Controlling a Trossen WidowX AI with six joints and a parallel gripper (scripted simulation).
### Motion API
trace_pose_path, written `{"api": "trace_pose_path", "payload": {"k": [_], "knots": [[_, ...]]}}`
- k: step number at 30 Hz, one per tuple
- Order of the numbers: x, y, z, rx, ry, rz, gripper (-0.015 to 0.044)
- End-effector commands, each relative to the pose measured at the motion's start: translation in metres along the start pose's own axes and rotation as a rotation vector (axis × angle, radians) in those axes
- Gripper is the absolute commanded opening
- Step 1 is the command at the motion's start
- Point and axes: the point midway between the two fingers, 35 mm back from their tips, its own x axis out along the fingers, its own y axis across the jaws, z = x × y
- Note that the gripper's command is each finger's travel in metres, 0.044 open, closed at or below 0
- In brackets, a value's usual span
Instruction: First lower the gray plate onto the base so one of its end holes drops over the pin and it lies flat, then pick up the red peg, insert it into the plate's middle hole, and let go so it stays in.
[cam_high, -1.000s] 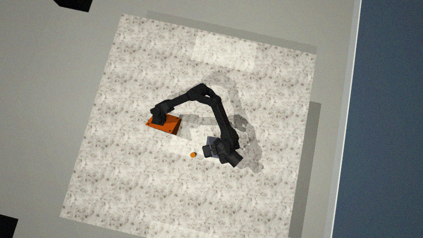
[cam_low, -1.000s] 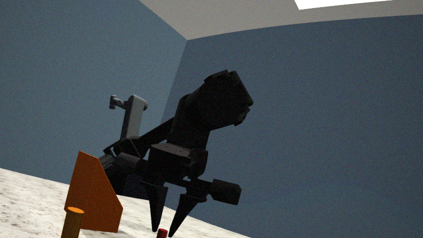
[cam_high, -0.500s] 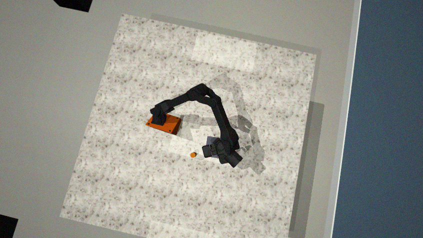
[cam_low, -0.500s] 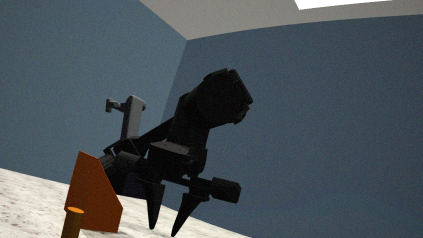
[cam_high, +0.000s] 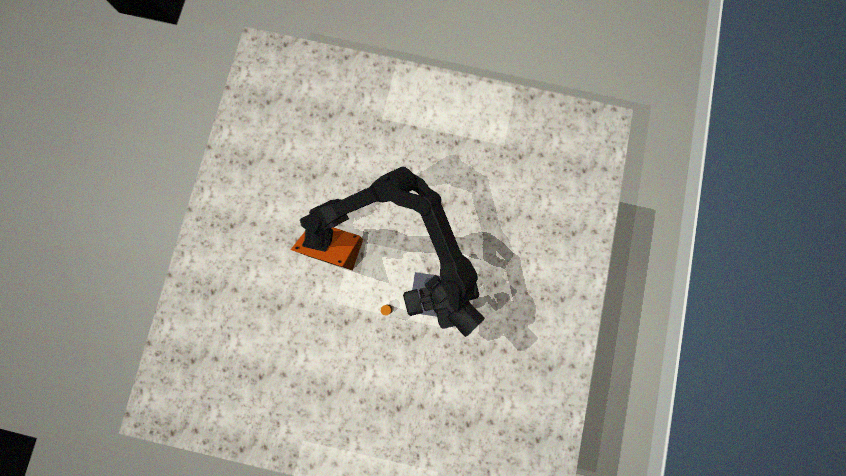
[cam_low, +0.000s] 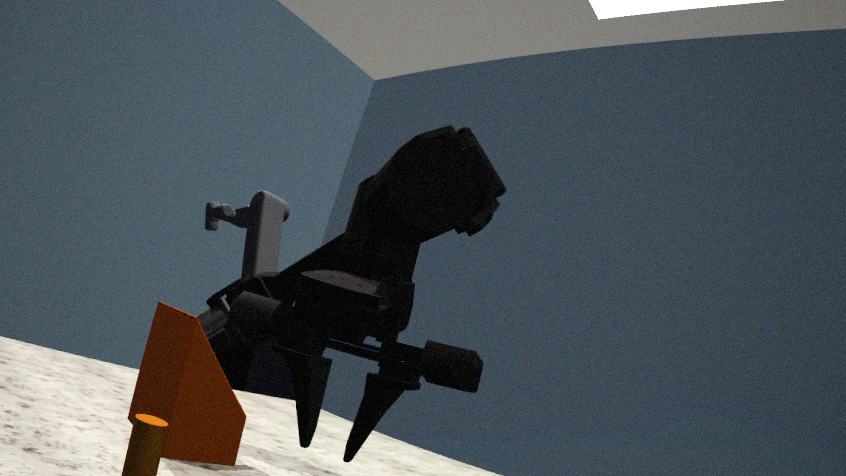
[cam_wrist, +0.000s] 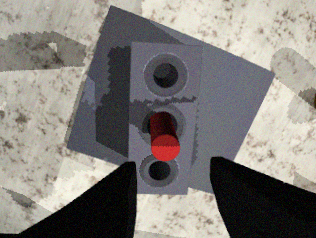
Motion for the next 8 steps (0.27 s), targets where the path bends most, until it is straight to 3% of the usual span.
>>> {"api": "trace_pose_path", "payload": {"k": [1,8], "knots": [[-0.0033,0.0001,0.0,-0.006,-0.003,-0.002,0.015],[-0.0072,-0.0001,-0.0005,-0.006,-0.003,-0.002,0.015]]}}
